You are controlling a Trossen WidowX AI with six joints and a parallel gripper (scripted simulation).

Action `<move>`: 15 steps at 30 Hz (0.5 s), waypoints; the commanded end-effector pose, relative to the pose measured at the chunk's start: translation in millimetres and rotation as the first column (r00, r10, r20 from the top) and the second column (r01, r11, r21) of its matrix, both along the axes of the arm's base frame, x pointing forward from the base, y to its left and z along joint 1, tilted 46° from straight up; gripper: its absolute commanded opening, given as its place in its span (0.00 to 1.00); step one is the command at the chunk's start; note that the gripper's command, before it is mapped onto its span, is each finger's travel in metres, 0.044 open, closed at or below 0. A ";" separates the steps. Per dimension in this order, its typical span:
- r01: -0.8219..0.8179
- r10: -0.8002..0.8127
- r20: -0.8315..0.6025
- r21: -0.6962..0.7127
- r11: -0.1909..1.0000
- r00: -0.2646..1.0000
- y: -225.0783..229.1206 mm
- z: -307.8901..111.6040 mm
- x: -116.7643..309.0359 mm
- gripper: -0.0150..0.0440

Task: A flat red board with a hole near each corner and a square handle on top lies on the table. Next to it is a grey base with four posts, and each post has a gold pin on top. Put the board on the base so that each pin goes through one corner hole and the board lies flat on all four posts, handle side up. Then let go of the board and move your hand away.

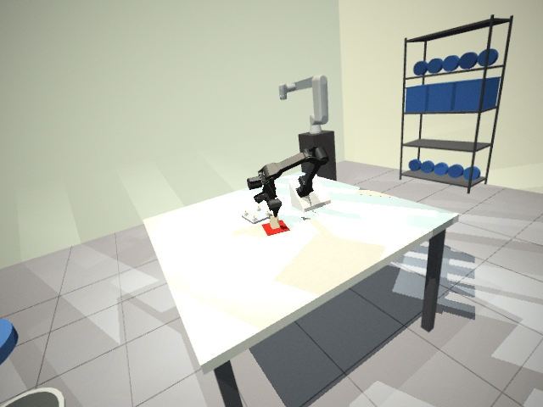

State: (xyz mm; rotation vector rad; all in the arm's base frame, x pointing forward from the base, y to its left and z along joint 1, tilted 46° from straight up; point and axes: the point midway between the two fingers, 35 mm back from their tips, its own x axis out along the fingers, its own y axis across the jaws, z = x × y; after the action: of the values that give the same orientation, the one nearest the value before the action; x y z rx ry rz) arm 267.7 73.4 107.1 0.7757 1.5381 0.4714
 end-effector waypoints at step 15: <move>0.000 0.000 -0.006 0.005 1.000 1.000 21.3 -20.2 0.2 1.00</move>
State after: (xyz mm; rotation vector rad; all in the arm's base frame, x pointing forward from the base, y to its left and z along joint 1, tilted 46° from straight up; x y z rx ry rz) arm 269.0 90.3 90.1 0.7755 1.5372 0.4711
